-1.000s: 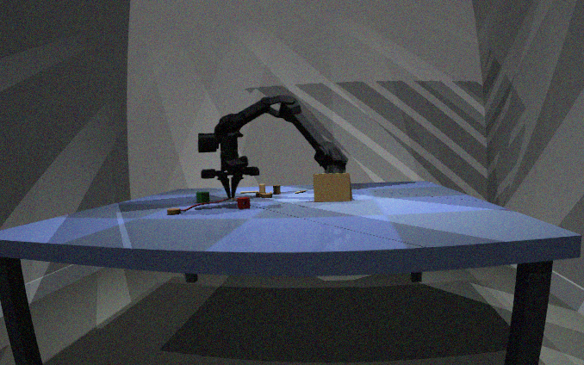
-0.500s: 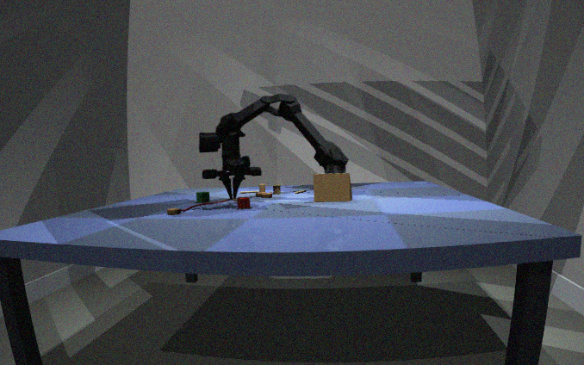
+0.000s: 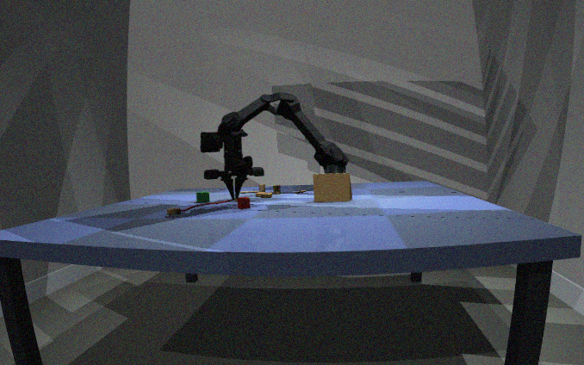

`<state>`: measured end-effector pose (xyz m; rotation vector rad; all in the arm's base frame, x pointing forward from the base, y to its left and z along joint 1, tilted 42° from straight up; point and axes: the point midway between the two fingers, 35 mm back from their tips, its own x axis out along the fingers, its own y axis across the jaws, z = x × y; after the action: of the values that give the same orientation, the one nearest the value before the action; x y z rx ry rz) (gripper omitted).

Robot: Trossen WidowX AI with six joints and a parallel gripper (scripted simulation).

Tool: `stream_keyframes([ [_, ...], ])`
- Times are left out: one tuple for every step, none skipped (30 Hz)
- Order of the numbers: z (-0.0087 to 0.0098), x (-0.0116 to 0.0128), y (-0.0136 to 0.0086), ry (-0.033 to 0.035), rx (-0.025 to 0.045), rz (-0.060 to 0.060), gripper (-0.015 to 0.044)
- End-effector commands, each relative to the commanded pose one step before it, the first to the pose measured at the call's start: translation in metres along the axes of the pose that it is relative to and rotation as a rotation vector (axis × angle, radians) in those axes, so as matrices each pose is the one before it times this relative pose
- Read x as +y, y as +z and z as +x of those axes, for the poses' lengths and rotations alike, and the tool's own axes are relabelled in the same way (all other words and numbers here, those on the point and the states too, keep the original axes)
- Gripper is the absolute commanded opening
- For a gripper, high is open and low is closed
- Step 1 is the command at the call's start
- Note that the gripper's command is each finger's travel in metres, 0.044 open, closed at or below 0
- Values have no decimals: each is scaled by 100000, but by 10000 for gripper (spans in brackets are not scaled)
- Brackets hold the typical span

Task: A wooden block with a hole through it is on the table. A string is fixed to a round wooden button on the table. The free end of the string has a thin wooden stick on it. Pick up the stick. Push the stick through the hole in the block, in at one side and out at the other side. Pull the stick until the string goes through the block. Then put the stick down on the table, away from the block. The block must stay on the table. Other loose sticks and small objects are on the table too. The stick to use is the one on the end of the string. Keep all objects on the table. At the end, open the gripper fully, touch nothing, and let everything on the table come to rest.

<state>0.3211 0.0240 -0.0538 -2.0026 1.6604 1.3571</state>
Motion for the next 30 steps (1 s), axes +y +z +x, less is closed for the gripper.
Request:
stream_keyframes([
  [96, 136, 675, 162, -296, 415, 0],
  [8, 18, 115, 5, 63, 1, 0],
  [7, 18, 107, 5, 59, 1, 0],
  [6, 14, 82, 4, 46, 1, 0],
  [4, 9, 51, 2, 28, 0, 0],
  [1, 3, 17, 1, 10, 0, 0],
  [0, 0, 25, -1, -1, 0, 0],
  [-1, -1, 47, -2, -2, 1, 0],
  [-1, -2, 65, -2, -3, 1, 0],
  [-2, -3, 90, -3, -4, 0, 0],
  [-2, -5, 105, -4, -4, -2, 0],
  [-2, -6, 111, -4, -4, -3, 0],
  [-3, -9, 133, -4, -4, -5, 0],
  [-4, -11, 141, -5, -5, -5, 0],
  [-6, -12, 138, -5, -5, -3, 0],
  [-7, -13, 133, -4, -4, -2, 0],
  [-8, -13, 129, -4, -2, -2, 0],
  [-8, -12, 127, -4, -3, -2, 0],
  [-8, -11, 127, -4, -3, -1, 0],
  [-8, -11, 128, -4, -4, -1, 0],
  [-8, -10, 128, -4, -4, -1, 0],
  [-7, -9, 129, -4, -5, -1, 0],
  [-7, -7, 129, -4, -5, -1, 0],
  [-6, -6, 129, -4, -5, -1, 0],
  [-5, -5, 129, -4, -5, -1, 0],
  [-5, -4, 128, -4, -5, -1, 0],
  [-4, -2, 128, -4, -5, -1, 0],
  [-4, -1, 128, -4, -6, -2, 0],
  [-3, 0, 127, -4, -6, -2, 0],
  [-3, 1, 127, -4, -7, -2, 0],
])
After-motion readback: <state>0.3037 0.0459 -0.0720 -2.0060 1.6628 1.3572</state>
